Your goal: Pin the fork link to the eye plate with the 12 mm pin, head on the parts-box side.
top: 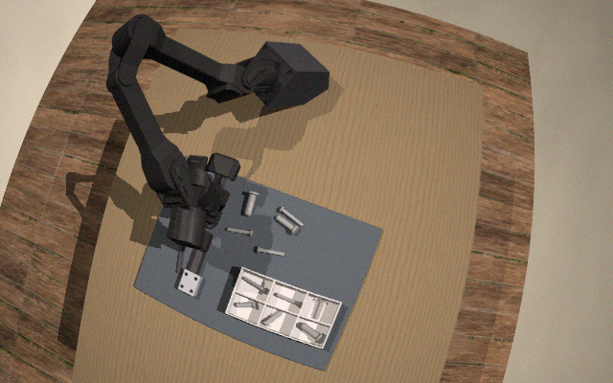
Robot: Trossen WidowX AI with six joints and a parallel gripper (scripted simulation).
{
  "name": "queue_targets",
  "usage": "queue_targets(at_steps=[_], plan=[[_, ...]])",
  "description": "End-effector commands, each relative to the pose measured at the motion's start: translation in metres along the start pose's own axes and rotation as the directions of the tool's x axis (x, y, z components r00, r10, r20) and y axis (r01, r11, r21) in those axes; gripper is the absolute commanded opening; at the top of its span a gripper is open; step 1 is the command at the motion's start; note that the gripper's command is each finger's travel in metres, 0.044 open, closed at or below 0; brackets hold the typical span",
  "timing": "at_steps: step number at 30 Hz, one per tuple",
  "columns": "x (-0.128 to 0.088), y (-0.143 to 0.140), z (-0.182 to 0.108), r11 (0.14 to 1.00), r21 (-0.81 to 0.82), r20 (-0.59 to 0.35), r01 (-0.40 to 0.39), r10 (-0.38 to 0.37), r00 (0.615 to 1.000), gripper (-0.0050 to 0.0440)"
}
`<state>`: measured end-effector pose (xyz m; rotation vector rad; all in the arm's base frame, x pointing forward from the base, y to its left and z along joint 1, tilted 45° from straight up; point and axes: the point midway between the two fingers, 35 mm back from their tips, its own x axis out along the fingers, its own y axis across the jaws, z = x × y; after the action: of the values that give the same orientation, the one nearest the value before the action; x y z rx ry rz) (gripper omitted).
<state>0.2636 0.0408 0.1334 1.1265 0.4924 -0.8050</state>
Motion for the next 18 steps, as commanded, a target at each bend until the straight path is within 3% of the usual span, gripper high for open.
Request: queue_targets(at_steps=[1, 18], plan=[[-0.0005, 0.0003, 0.0025, 1.000, 0.001, 0.005, 0.000, 0.000, 1.000, 0.0000], [-0.0025, 0.0002, 0.0078, 1.000, 0.001, 0.005, 0.000, 0.000, 1.000, 0.0000]])
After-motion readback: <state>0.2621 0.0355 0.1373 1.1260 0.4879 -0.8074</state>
